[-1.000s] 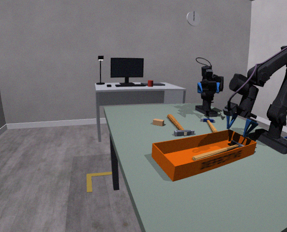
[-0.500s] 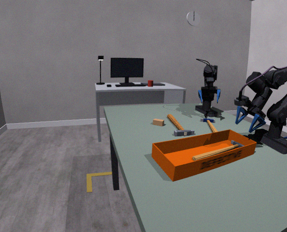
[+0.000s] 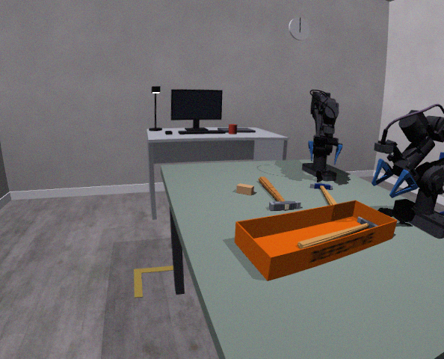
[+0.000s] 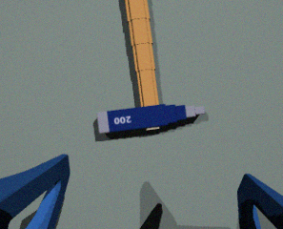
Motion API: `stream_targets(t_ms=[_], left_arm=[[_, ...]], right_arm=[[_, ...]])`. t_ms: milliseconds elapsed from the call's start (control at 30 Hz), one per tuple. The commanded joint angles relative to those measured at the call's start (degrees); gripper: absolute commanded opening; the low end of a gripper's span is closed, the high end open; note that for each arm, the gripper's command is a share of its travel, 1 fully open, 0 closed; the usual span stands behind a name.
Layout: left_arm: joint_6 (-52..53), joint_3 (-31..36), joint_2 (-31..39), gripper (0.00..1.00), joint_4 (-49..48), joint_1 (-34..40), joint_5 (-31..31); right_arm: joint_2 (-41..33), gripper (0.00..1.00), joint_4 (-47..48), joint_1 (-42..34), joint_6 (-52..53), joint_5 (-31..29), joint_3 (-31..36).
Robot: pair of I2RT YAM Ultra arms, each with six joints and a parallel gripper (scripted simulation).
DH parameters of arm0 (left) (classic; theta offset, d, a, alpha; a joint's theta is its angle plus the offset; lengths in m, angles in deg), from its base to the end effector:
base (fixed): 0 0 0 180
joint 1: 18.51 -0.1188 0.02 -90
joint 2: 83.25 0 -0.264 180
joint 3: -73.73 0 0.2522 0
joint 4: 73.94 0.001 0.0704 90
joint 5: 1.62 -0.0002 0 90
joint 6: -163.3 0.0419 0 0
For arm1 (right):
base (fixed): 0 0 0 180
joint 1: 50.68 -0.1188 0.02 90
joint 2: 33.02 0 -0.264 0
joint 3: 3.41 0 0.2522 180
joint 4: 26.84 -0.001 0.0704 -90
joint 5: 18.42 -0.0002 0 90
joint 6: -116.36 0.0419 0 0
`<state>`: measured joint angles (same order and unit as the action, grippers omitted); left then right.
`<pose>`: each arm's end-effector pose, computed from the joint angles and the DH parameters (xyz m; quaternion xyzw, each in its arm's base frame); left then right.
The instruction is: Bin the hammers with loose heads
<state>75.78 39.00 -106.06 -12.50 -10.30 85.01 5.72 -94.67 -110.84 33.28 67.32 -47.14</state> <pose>0.0949 -0.0152 0.1877 0.0975 0.9328 -0.0448 0.3440 0.0597 0.0999 0.2060 -0.4274 0.8723 0.0995 0.2155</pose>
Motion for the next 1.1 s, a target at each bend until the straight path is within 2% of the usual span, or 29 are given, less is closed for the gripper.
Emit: stream_targets(t_ms=[0, 400, 567, 733, 800, 833, 1067], left_arm=[[2.1, 0.5, 3.0, 1.0, 2.5, -1.1, -1.8], [2.5, 0.4, 3.8, 1.0, 1.7, -1.9, -2.2], [3.3, -4.2, 2.5, 1.0, -4.3, -4.0, -3.4], [2.0, -13.0, -1.8, 1.0, -12.0, -7.9, -3.1], [2.0, -13.0, -1.8, 1.0, -12.0, -7.9, -3.1], [1.2, -14.3, -5.6, 1.0, -17.5, -8.0, -2.7], [-1.6, -24.5, -14.2, 1.0, -32.8, -8.9, 0.0]], right_arm=[[0.7, 1.0, -1.3, -0.6, 1.4, -1.8, -2.1], [0.5, 1.0, -1.3, -0.7, 1.4, -1.9, -2.1], [1.1, 1.0, 1.2, 0.4, -0.1, -1.4, -2.3], [5.2, 1.0, 6.0, 3.9, -2.9, 0.1, -3.7], [5.2, 1.0, 6.0, 3.9, -2.9, 0.1, -3.7], [7.1, 1.0, 8.3, 5.0, -3.7, 0.6, -4.3], [22.0, 1.0, 17.7, 12.6, -4.6, 0.8, -13.1]])
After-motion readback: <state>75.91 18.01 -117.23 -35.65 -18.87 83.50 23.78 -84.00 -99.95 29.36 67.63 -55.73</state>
